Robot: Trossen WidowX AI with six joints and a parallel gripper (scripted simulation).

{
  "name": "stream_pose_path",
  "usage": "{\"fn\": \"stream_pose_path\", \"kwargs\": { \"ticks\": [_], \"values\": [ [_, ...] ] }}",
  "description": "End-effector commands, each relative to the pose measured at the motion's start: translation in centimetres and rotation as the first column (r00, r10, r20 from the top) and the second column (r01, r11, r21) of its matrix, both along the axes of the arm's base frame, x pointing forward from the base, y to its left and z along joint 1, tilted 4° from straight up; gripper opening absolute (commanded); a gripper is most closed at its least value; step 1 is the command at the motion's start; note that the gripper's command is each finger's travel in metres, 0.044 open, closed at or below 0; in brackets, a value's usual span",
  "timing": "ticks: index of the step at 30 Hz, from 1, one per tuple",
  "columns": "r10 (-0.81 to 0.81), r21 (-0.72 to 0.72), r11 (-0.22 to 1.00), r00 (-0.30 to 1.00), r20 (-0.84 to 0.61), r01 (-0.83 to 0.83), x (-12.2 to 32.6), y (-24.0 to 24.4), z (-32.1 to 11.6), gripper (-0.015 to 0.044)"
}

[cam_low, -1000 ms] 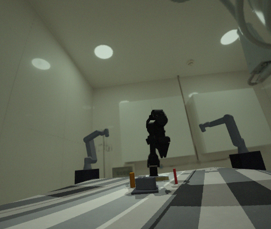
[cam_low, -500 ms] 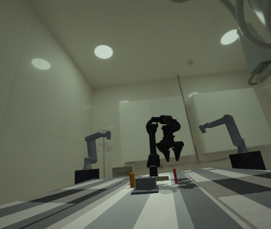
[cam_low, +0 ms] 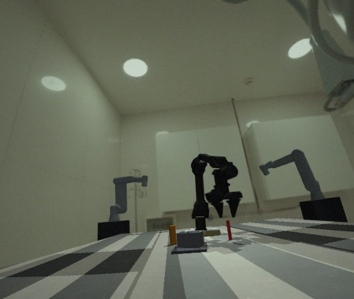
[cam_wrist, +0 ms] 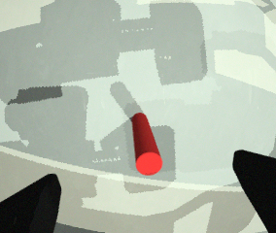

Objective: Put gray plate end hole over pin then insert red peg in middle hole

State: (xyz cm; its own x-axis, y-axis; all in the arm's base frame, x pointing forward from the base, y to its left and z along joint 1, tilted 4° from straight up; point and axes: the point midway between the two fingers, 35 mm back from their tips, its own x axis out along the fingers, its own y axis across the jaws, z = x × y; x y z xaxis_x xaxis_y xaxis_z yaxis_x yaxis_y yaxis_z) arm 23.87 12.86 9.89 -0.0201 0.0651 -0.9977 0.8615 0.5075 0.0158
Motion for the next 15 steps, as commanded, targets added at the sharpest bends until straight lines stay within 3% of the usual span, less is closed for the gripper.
{"fn": "stream_pose_path", "kwargs": {
  "ticks": [1,15],
  "values": [
    [-0.003,0.001,1.000,1.000,-0.007,0.003,-0.1,0.1,-0.8,0.0440],
    [-0.003,0.001,1.000,1.000,-0.007,0.003,-0.2,0.3,-3.1,0.0440]
  ]
}}
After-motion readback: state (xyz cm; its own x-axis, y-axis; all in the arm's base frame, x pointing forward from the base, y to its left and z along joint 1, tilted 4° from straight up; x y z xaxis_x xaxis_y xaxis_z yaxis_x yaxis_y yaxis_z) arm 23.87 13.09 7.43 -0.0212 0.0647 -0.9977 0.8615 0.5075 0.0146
